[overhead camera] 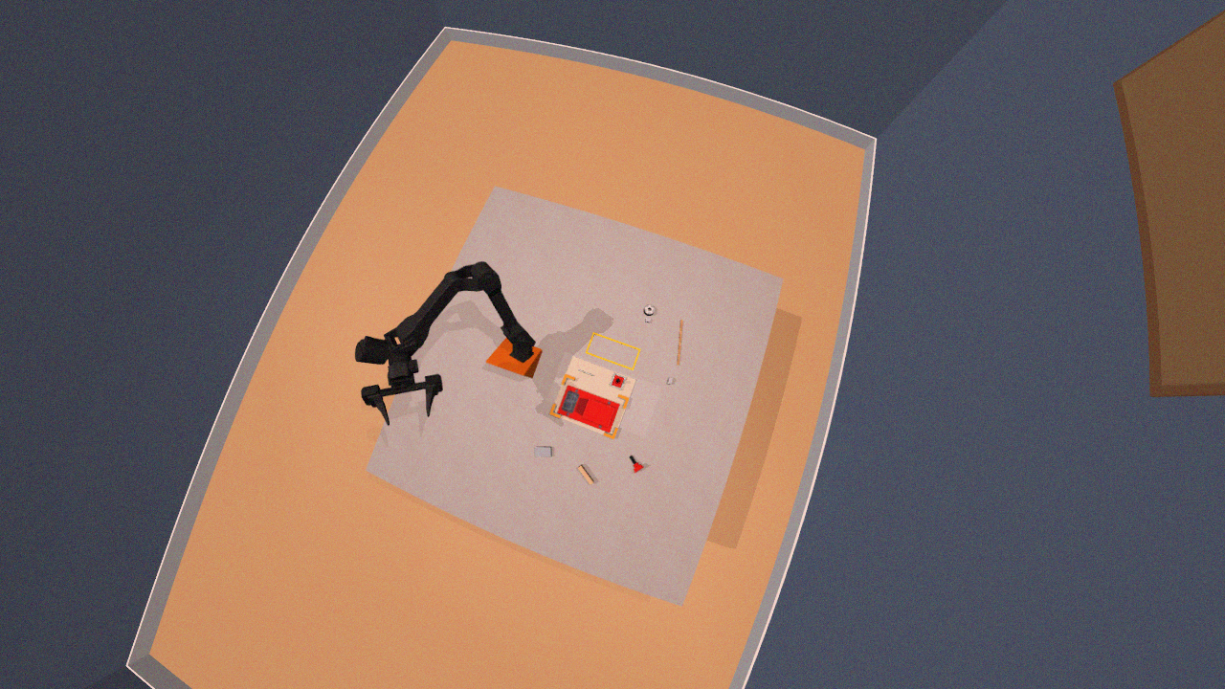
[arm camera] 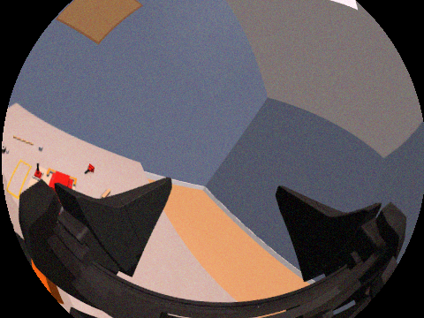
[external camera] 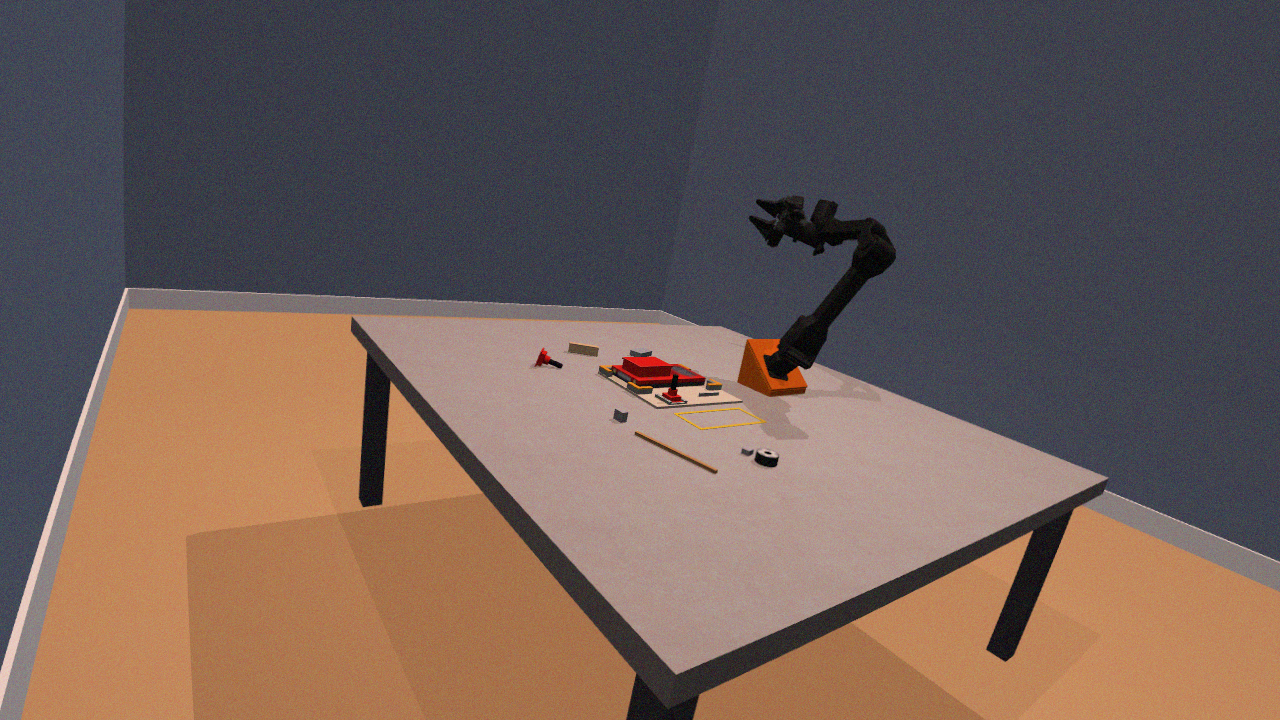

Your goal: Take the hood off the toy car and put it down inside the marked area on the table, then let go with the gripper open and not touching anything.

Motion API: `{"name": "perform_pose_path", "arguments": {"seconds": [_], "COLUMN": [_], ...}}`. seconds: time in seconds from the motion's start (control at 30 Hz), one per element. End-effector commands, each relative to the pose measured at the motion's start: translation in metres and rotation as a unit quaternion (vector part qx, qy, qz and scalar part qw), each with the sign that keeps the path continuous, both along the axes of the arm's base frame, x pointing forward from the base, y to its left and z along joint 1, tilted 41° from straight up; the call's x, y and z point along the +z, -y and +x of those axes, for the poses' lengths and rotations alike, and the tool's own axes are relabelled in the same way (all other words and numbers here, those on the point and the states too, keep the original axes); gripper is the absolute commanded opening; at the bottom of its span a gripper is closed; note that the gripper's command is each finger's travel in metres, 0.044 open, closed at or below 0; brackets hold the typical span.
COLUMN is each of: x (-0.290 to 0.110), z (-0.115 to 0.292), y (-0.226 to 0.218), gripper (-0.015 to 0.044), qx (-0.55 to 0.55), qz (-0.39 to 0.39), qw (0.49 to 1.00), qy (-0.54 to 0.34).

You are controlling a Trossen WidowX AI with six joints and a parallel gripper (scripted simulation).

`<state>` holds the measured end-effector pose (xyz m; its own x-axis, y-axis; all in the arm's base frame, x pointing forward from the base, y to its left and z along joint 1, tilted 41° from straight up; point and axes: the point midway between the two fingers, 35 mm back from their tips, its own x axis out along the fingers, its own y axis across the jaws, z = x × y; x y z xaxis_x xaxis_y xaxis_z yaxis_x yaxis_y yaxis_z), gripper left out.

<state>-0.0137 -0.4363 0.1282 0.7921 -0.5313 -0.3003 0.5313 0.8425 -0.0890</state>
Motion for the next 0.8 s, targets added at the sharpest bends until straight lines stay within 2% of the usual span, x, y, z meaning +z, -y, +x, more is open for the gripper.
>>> {"name": "perform_pose_path", "arguments": {"seconds": [0.0,0.23,0.43,0.77], "x": [-0.021,-0.055,-0.086,-0.116], "z": [0.06,0.182,0.267,0.344], "y": [0.0,-0.035,-0.102,-0.223], "gripper": [0.044,0.044,0.044,0.044], "qx": [0.052,0.169,0.262,0.359], "qz": [0.069,0.184,0.271,0.369], "qw": [0.996,0.966,0.914,0.809], "qy": [-0.006,-0.059,-0.148,-0.285]}}
